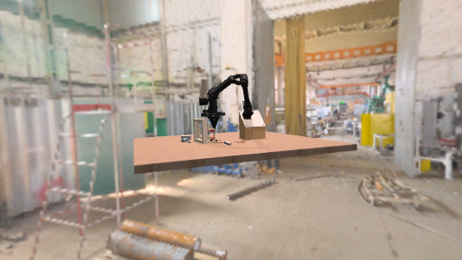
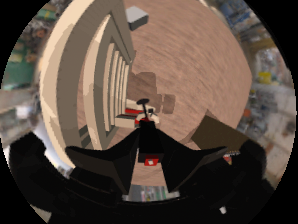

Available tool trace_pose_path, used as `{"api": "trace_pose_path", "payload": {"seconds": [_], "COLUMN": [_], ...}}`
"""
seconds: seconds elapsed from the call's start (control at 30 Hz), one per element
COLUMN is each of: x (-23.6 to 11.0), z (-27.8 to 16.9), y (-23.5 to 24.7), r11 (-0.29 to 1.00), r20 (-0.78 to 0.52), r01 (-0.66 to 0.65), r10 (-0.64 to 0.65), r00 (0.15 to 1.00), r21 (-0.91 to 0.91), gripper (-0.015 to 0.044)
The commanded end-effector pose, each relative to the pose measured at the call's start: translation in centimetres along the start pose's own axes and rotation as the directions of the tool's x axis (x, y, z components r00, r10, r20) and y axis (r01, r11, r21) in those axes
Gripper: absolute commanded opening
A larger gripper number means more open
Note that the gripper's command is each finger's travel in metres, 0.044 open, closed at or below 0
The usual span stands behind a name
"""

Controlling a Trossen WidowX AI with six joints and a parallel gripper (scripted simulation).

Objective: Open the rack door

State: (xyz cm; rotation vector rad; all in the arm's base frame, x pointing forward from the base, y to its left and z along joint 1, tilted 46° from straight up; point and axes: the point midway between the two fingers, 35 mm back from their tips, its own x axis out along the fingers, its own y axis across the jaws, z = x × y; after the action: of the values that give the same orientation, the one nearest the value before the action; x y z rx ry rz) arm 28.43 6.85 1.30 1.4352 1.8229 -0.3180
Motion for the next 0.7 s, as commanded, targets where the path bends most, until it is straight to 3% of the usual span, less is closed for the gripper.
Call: {"api": "trace_pose_path", "payload": {"seconds": [0.0,0.67], "x": [0.0,0.0], "z": [0.2,1.8], "y": [-0.2,-3.3], "r11": [0.996,0.924], "r20": [0.006,0.007], "r01": [-0.007,-0.003], "r10": [0.007,0.006], "r00": [1.0,1.0], "r21": [-0.087,-0.384], "gripper": [0.0009,0.0009]}}
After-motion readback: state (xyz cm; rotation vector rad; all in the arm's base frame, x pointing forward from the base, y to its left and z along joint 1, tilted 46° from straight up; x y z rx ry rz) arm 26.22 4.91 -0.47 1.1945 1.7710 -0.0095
